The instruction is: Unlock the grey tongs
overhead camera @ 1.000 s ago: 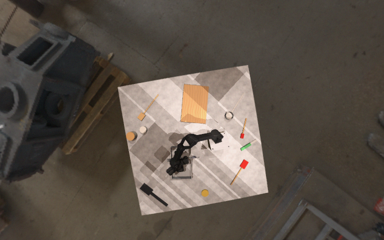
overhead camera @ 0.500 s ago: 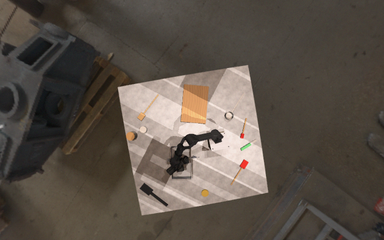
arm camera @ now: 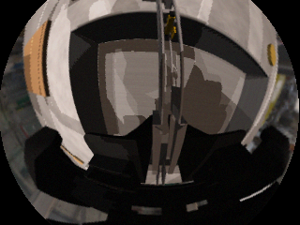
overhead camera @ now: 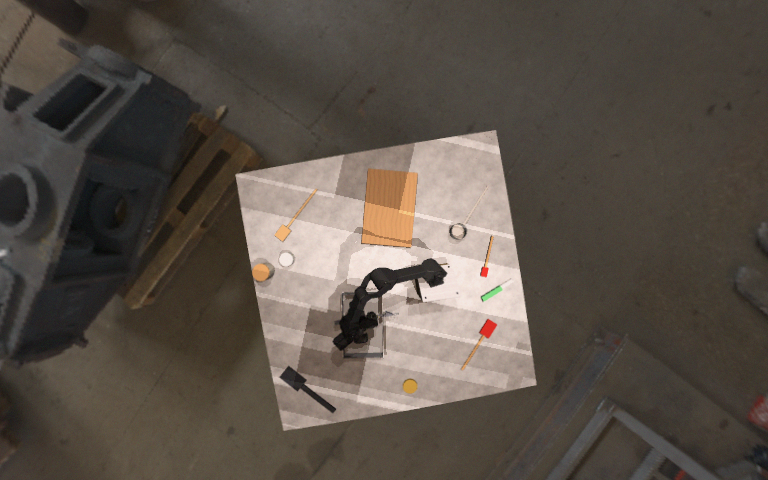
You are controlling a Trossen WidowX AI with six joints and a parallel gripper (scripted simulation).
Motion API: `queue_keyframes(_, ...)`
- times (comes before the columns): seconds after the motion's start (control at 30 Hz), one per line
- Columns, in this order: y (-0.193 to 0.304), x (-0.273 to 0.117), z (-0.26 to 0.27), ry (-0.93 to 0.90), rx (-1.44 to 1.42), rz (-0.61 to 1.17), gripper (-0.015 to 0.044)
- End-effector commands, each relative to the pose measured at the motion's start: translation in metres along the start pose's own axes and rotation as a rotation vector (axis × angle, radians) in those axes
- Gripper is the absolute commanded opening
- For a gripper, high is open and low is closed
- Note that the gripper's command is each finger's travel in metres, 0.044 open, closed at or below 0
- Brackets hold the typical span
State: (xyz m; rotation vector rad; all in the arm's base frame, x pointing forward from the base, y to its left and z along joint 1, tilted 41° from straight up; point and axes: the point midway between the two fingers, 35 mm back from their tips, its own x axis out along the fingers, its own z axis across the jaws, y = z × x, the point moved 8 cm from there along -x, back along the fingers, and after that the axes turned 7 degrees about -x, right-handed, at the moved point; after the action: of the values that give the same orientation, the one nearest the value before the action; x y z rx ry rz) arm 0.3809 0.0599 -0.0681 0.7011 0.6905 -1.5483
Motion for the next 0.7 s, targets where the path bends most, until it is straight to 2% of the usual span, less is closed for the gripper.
queue_keyframes(0.0, 0.0, 0.0, 0.0, 0.001, 0.0, 0.0, 0.0065)
queue_keyframes(0.23, 0.0, 0.0, 0.0, 0.001, 0.0, 0.0, 0.0018)
queue_keyframes(0.43, 0.001, -0.003, 0.0, 0.001, 0.0, 0.0, -0.014)
queue_keyframes(0.53, 0.005, -0.027, -0.002, 0.003, -0.002, -0.001, -0.015)
queue_keyframes(0.67, 0.006, -0.087, -0.004, 0.003, -0.007, -0.004, -0.015)
